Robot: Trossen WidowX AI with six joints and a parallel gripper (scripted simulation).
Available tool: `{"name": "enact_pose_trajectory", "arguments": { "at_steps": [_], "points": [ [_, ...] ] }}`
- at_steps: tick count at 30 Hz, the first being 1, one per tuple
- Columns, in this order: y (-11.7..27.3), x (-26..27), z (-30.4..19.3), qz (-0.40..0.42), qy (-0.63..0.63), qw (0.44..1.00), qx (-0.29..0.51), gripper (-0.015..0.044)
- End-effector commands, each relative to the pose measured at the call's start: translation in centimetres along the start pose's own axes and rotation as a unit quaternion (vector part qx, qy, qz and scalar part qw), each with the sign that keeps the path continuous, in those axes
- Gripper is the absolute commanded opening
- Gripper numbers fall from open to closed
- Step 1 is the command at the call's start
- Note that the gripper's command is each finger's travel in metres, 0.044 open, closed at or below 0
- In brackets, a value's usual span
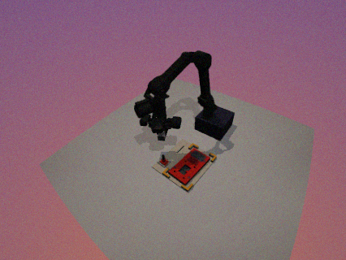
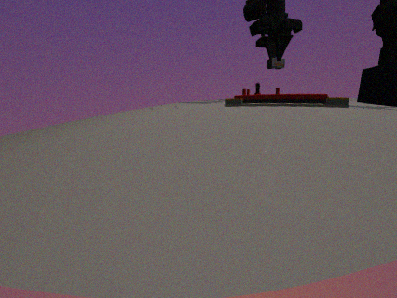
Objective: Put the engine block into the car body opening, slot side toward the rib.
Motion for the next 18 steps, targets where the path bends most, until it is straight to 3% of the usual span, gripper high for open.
{"name": "enact_pose_trajectory", "arguments": {
  "at_steps": [1,18],
  "points": [
    [-0.5,0.5,0.6,0.001,0.059,0.998,0.004,0.0],
    [-2.0,3.6,3.2,0.002,0.346,0.938,0.002,0.0]
  ]
}}
Point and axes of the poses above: the point midway between the two fingers, 35 mm back from their tips, its own y axis back along the fingers, its own x axis across the jaws, z = x × y, the point moved 1 cm from there along y, back along the fingers, and after that the axes turned 14 degrees about -y, right-handed, at the moved point
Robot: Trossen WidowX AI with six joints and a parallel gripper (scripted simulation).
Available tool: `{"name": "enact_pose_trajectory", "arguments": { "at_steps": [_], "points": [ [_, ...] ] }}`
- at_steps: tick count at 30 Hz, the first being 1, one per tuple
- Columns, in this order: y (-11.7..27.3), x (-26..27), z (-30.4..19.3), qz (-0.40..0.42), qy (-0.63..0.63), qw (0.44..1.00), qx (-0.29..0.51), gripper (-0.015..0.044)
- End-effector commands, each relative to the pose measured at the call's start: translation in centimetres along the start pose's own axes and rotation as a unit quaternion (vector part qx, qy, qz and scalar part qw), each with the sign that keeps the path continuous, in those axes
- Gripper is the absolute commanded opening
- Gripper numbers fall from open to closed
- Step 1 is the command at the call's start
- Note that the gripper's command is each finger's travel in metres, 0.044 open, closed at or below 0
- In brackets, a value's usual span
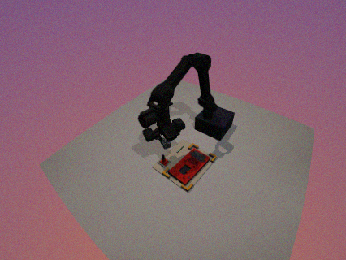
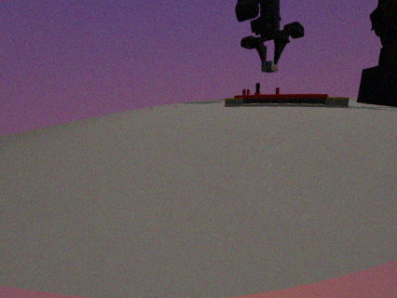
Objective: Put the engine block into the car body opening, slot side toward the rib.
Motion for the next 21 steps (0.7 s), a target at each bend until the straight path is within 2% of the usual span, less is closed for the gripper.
{"name": "enact_pose_trajectory", "arguments": {
  "at_steps": [1,11,21],
  "points": [
    [-0.5,0.2,0.7,0.002,0.06,0.998,0.003,0.0],
    [-1.4,1.1,3.0,0.003,0.232,0.973,0.001,0.0],
    [-2.3,2.2,5.2,0.003,0.398,0.918,0.0,0.0]
  ]
}}
Point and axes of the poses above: the point midway between the two fingers, 35 mm back from their tips, its own y axis back along the fingers, its own x axis across the jaws, z = x × y, the point moved 1 cm from there along y, back along the fingers, and after that the axes turned 14 degrees about -y, right-handed, at the moved point
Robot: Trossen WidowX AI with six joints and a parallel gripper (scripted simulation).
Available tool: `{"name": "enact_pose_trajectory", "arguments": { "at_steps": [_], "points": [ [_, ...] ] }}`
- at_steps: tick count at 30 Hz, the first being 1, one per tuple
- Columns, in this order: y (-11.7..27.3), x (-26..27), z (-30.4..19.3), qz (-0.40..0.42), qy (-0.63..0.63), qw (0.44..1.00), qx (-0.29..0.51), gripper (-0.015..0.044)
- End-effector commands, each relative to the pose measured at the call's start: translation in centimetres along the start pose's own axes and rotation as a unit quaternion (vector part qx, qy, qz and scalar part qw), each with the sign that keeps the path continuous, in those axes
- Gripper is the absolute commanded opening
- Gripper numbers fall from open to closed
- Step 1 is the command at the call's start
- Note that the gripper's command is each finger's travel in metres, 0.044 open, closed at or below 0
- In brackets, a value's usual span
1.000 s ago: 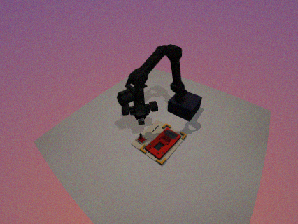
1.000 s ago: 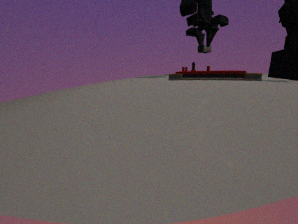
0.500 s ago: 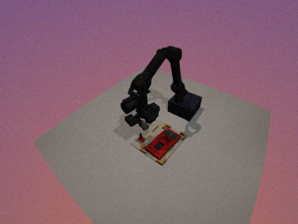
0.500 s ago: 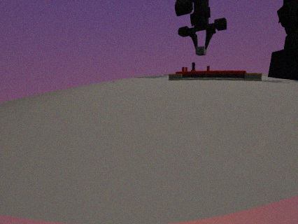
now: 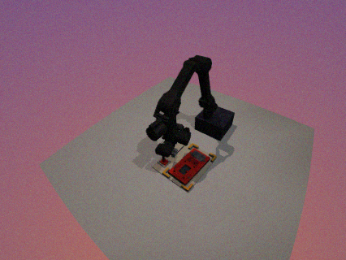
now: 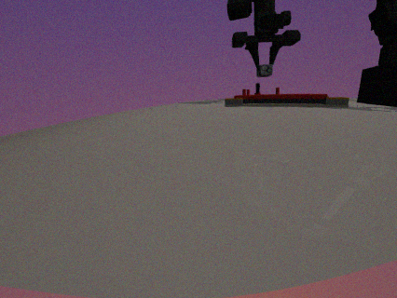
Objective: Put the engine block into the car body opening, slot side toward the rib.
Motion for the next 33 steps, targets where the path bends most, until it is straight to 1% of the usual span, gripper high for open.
{"name": "enact_pose_trajectory", "arguments": {
  "at_steps": [1,8,16,23,30,33],
  "points": [
    [-0.6,-0.2,0.8,0.004,0.06,0.998,0.001,0.0],
    [-1.2,-0.5,2.4,0.003,0.181,0.983,0.0,0.0],
    [-1.9,-0.7,4.4,0.003,0.316,0.949,-0.002,0.0],
    [-2.6,-0.8,6.0,0.003,0.429,0.903,-0.003,0.0],
    [-3.2,-0.7,7.5,0.002,0.536,0.844,-0.003,0.0],
    [-3.4,-0.7,7.9,0.002,0.567,0.824,-0.004,0.0]
  ]
}}
Point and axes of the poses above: the point midway between the two fingers, 35 mm back from their tips, its own y axis back along the fingers, its own x axis across the jaws, z = x × y, the point moved 1 cm from there along y, back along the fingers, and after that the axes turned 14 degrees about -y, right-handed, at the moved point
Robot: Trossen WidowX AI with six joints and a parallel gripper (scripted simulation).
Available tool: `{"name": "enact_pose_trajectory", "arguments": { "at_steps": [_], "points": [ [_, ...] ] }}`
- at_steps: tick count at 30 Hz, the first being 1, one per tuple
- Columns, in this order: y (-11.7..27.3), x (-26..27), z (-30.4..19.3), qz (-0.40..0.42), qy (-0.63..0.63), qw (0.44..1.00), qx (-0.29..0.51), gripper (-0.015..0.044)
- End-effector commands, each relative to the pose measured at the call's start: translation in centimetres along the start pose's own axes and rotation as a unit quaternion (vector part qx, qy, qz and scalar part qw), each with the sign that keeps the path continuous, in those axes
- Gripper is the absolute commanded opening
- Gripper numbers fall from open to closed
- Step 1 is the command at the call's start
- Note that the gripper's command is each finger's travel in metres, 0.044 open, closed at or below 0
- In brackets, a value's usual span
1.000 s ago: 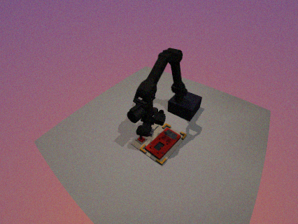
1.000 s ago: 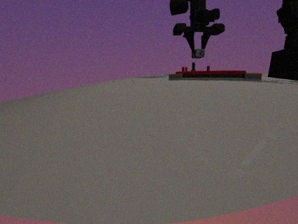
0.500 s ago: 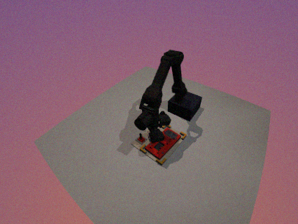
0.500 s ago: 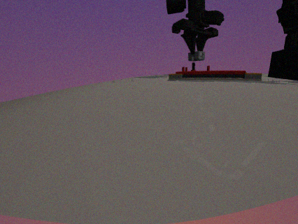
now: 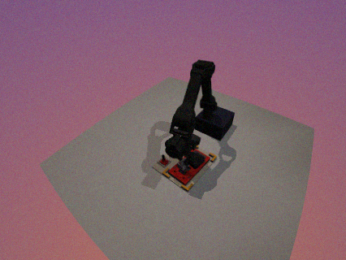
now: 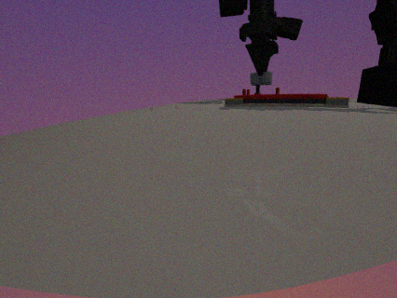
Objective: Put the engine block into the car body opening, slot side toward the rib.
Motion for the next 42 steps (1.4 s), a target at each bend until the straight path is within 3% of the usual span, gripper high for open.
{"name": "enact_pose_trajectory", "arguments": {
  "at_steps": [1,2,8,42],
  "points": [
    [-0.51,-0.26,0.19,0.003,0.038,0.999,-0.003,0.0],
    [-0.52,-0.27,0.2,0.003,0.039,0.999,-0.003,0.0],
    [-0.52,-0.26,0.19,0.003,0.058,0.998,-0.003,0.0158],
    [-0.51,-0.35,0.13,0.003,0.039,0.999,-0.003,0.016]
  ]
}}
Point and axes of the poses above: the point midway between the two fingers, 35 mm back from their tips, its own y axis back along the fingers, its own x axis across the jaws, z = x × y, the point moved 1 cm from there along y, back along the fingers, and after that the axes turned 14 degrees about -y, right-handed, at the moved point
